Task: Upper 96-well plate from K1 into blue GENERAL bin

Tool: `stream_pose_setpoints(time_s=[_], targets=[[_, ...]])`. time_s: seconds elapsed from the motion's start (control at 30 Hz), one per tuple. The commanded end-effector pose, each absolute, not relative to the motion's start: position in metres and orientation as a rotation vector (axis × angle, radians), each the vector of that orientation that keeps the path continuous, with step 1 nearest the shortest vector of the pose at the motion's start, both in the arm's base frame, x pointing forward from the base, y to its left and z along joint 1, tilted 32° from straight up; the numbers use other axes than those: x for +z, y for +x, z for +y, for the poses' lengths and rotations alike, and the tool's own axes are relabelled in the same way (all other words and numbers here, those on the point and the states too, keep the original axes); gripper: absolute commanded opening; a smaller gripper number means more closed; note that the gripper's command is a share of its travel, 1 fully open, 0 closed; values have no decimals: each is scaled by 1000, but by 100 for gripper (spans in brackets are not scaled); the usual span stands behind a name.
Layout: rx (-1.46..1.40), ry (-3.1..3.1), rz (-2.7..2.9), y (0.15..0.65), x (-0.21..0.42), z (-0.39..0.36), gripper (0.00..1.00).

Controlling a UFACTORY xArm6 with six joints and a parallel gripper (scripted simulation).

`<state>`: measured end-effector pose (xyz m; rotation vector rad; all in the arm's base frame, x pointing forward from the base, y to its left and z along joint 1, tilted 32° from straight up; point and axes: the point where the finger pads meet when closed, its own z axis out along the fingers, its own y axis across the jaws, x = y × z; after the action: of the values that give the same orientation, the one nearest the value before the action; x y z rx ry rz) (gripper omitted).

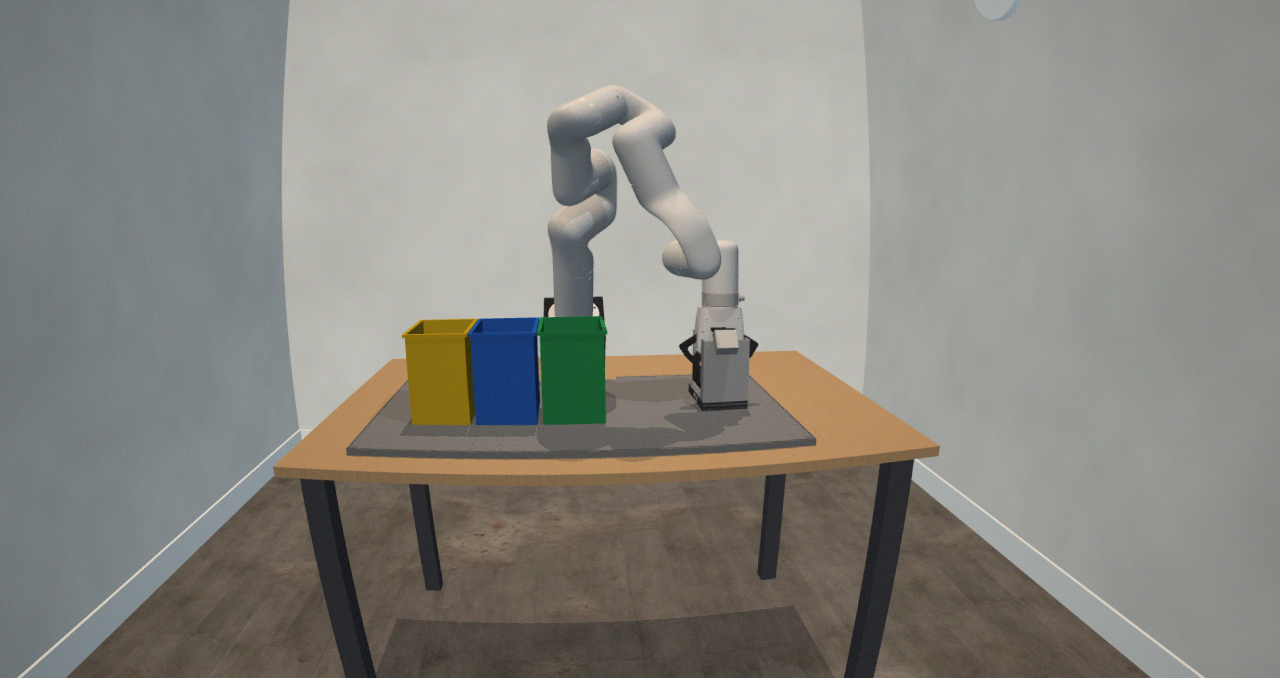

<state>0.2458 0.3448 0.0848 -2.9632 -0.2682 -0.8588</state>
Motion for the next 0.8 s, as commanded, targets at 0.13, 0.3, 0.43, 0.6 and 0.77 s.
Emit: stream_pose_setpoints(time_s=[0.13,0.3,0.43,0.6,0.77], targets=[[-860,-2960,-268,244,89,345,0],[-860,-2960,-268,242,92,345,0],[-860,-2960,-268,241,94,345,0],[-860,-2960,-268,240,96,345,0],[-860,-2960,-268,238,99,344,0]])
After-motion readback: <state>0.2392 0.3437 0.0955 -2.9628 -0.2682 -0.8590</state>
